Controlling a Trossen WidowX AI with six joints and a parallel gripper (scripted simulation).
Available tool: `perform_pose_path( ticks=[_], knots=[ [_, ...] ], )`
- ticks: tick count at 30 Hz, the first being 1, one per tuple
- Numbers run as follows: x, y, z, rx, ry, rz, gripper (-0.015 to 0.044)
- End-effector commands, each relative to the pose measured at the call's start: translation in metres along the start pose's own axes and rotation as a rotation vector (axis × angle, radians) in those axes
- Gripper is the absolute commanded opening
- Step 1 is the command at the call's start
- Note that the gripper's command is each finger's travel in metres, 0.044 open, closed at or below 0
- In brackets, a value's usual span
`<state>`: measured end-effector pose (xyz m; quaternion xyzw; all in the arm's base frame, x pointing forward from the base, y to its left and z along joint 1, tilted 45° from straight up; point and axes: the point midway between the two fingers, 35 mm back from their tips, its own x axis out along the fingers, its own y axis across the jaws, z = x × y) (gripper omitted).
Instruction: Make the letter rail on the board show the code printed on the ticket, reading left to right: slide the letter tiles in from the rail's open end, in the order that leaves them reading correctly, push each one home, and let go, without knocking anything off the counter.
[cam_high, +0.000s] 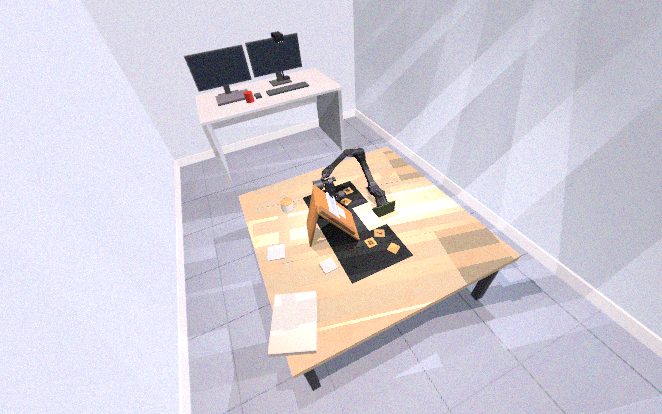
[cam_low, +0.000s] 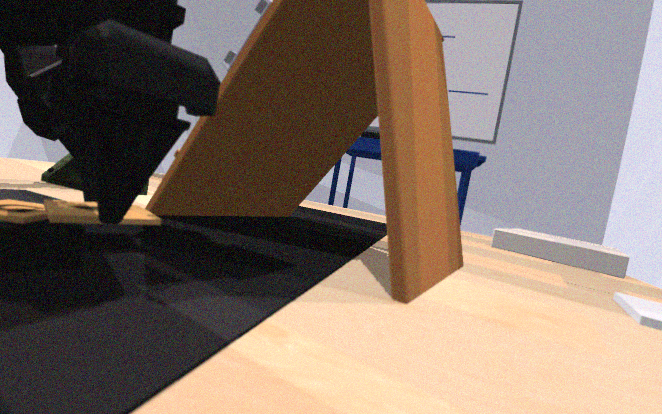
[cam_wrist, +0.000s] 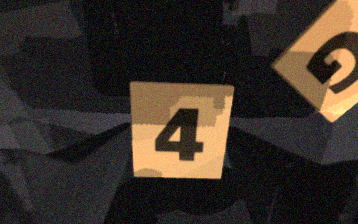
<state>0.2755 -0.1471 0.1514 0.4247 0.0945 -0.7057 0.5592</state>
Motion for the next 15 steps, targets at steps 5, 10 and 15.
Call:
perform_pose_path(
  ticks=[5,10,15],
  knots=[
    [-0.0058,-0.0001,-0.0003,0.006,-0.002,0.004,0.0],
    [-0.0089,-0.0007,-0.0008,0.006,-0.002,0.004,0.0],
    [-0.009,-0.0018,-0.0018,-0.004,0.001,0.001,0.0]
  ],
)
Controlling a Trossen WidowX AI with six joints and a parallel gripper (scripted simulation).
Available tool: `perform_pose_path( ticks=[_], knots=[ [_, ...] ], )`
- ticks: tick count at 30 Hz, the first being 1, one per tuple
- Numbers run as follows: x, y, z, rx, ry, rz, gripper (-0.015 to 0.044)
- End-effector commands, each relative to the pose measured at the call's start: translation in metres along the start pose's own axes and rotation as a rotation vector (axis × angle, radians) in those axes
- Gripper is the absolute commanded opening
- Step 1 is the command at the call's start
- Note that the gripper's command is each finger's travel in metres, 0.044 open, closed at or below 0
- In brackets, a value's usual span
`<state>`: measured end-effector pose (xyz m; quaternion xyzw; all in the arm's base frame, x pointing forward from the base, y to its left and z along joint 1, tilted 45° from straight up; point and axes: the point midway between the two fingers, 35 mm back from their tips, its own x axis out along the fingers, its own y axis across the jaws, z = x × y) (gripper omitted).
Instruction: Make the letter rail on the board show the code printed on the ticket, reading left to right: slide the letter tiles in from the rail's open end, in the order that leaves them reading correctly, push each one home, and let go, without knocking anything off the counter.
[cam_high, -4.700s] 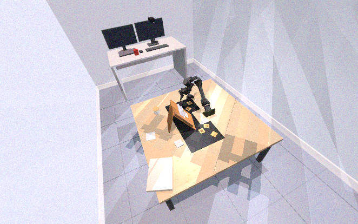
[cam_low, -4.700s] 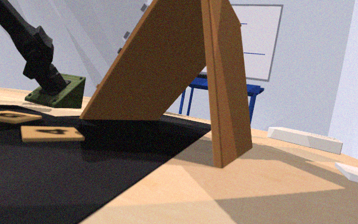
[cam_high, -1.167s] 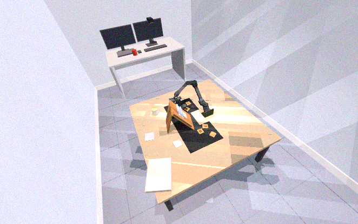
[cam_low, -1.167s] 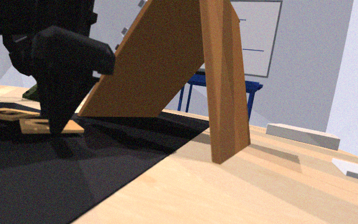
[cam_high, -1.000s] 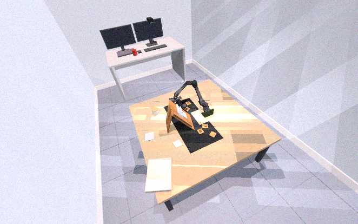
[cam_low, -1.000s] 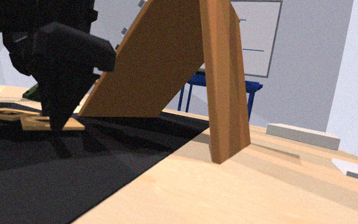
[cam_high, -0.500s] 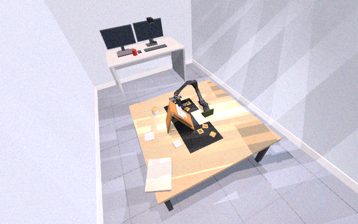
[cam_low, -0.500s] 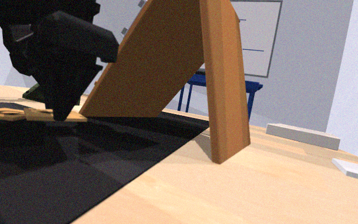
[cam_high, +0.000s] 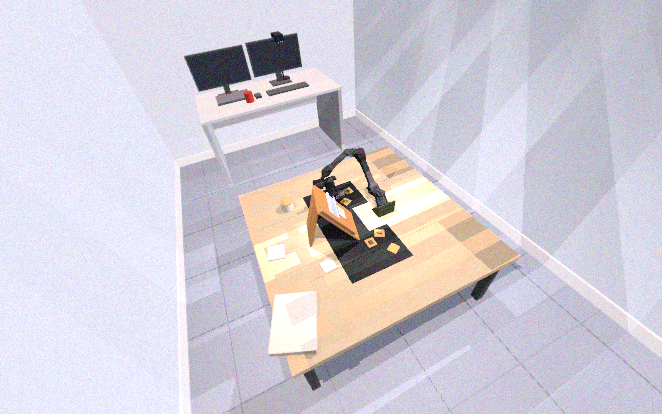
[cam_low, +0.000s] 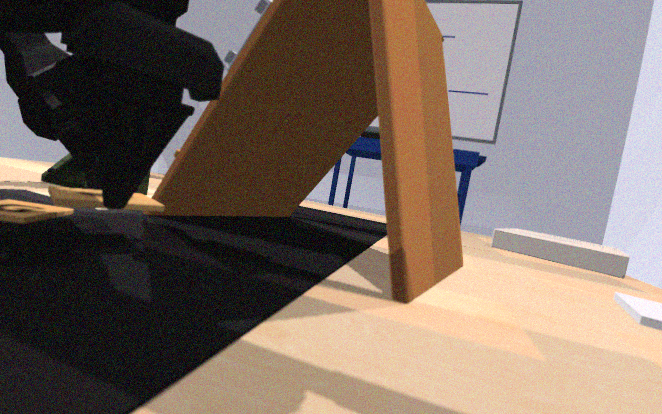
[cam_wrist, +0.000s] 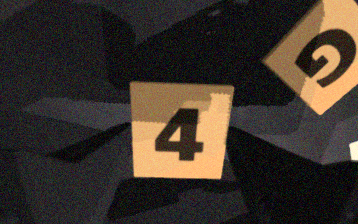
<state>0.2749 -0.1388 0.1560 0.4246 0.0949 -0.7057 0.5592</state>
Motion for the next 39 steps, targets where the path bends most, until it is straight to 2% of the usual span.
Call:
perform_pose_path(
  ticks=[1,21,39],
  knots=[
    [-0.001,0.001,0.0,-0.013,0.002,0.007,0.0],
    [-0.043,0.018,-0.003,-0.45,0.04,0.314,0.0],
    [-0.097,0.029,0.003,-0.814,-0.067,0.634,0.0]
  ],
)
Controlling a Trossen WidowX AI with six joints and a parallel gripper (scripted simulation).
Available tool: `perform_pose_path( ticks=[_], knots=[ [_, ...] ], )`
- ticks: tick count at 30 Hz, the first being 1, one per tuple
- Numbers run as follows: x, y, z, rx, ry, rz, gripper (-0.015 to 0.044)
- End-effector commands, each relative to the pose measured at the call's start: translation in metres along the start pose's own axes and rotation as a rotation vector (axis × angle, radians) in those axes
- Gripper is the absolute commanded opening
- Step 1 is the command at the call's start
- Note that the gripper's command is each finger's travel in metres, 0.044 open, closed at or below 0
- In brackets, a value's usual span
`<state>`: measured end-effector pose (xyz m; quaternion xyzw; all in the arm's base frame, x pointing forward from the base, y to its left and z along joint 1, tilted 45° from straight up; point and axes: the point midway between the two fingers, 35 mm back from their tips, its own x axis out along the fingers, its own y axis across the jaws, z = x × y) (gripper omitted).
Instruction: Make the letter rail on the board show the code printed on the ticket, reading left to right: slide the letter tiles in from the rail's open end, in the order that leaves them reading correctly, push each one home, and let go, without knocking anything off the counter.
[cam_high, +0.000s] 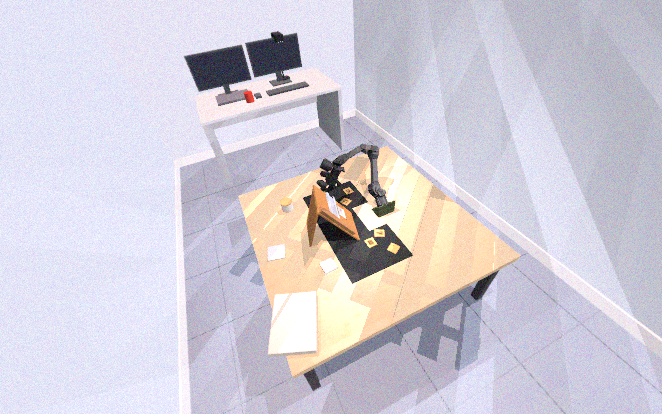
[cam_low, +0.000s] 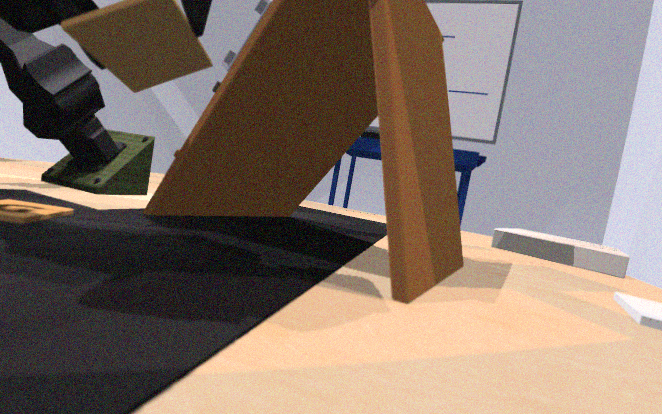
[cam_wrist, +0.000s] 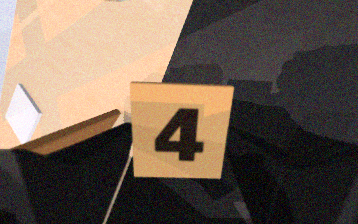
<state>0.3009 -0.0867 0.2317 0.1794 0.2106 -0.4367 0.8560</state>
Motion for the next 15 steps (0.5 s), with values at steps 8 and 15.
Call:
perform_pose_path(
  ticks=[8,15],
  knots=[
    [-0.02,0.002,0.001,-0.285,-0.088,0.076,0.0],
    [-0.033,0.002,-0.002,-0.498,-0.156,0.105,0.0]
  ],
)
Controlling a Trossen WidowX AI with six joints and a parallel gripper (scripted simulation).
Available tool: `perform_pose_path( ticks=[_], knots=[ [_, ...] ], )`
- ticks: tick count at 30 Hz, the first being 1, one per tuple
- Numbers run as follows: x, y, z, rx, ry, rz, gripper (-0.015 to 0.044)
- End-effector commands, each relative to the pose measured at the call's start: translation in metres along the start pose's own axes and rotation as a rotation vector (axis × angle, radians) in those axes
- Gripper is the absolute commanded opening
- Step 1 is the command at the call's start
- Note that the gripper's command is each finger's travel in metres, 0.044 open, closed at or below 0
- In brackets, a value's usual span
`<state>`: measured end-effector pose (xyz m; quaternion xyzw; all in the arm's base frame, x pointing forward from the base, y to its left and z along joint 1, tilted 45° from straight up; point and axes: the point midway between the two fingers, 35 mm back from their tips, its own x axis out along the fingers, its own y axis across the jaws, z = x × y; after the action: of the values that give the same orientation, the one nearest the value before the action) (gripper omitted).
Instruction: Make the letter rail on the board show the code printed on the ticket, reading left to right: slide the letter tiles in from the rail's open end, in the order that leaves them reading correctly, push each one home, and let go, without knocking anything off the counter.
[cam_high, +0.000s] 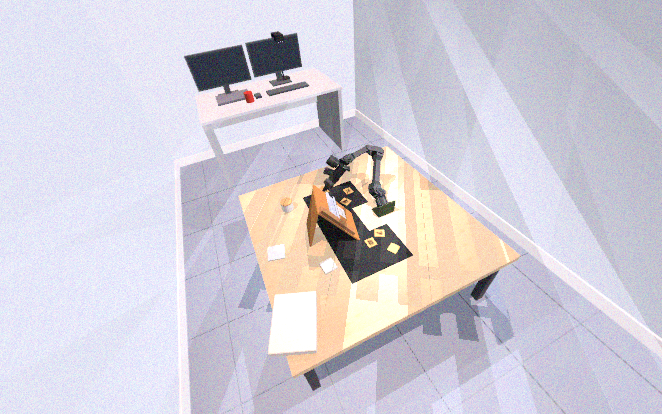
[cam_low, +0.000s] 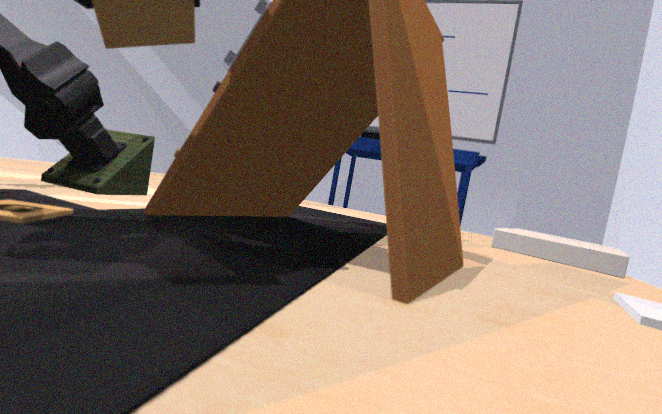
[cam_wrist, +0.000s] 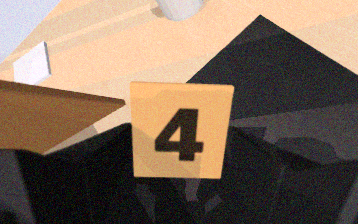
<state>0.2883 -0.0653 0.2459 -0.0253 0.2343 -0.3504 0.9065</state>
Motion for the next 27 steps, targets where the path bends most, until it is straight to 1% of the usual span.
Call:
perform_pose_path(
  ticks=[1,17,27],
  knots=[
    [-0.007,0.0,-0.001,-0.1,-0.033,0.009,0.0],
    [-0.033,0.0,-0.006,-0.568,-0.18,0.019,0.0],
    [-0.034,0.001,-0.007,-0.587,-0.186,0.018,0.0]
  ],
)
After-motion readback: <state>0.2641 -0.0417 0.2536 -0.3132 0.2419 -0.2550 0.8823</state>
